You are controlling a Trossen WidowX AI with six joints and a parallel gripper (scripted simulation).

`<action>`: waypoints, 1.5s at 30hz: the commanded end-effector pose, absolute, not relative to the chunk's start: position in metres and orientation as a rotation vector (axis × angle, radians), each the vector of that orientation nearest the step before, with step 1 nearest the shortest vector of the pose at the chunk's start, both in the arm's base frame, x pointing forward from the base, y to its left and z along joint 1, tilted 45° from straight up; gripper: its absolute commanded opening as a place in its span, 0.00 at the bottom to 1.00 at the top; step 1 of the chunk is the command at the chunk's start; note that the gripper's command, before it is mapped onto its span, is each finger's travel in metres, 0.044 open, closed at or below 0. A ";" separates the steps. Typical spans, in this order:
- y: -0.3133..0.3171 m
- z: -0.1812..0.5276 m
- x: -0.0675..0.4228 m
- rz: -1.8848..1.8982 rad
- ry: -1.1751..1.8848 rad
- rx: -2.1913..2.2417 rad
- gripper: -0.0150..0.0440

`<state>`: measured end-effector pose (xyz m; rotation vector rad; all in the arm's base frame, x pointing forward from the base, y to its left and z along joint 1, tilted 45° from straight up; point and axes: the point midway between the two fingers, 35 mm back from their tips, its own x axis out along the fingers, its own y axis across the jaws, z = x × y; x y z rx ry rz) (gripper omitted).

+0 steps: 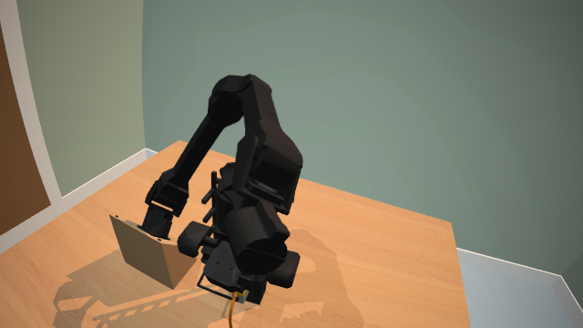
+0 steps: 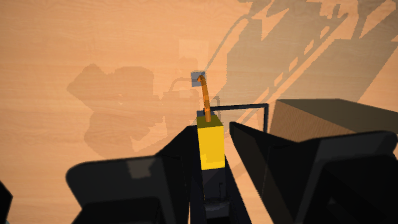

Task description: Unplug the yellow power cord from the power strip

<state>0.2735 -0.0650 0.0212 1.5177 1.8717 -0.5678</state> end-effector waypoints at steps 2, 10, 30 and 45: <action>-0.057 0.028 0.269 -0.569 1.877 1.524 0.53; -0.052 0.033 0.267 -0.569 1.878 1.524 0.53; -0.046 0.026 0.267 -0.567 1.876 1.518 0.39; -0.050 0.022 0.269 -0.568 1.876 1.518 0.25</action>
